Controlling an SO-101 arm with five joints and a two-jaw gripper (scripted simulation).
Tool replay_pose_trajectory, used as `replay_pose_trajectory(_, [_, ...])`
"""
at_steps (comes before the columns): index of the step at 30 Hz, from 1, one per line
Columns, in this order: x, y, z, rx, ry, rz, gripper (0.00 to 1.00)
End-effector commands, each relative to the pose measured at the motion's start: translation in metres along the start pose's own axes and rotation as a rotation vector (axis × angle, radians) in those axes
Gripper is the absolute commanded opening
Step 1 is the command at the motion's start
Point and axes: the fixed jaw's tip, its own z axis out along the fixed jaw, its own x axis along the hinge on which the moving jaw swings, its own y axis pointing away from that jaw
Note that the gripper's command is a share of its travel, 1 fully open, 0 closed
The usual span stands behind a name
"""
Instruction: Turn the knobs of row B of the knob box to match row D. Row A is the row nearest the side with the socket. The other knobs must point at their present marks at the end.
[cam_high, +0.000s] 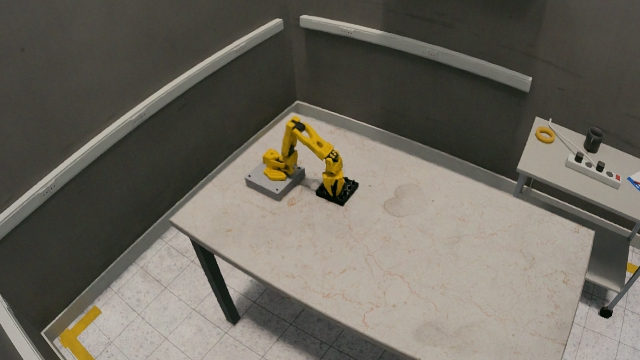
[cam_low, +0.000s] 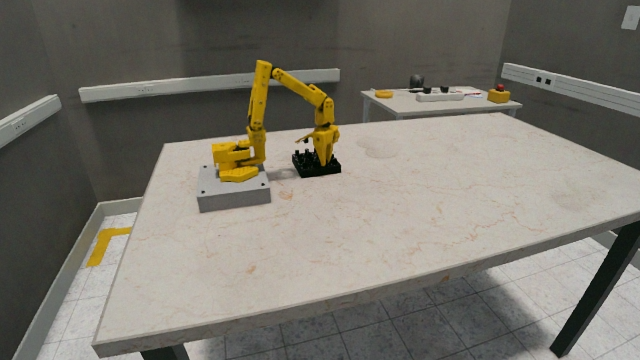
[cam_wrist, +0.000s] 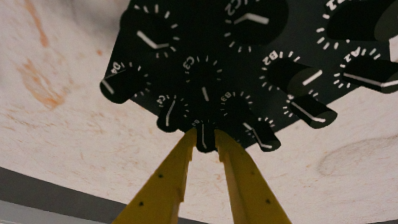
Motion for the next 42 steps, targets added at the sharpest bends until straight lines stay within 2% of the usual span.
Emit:
replay_pose_trajectory(1, [-0.001, 0.0029, 0.0023, -0.017, -0.008, -0.013, 0.01])
replay_pose_trajectory(42, [-0.0011, 0.0054, 0.0018, -0.018, -0.008, -0.013, 0.08])
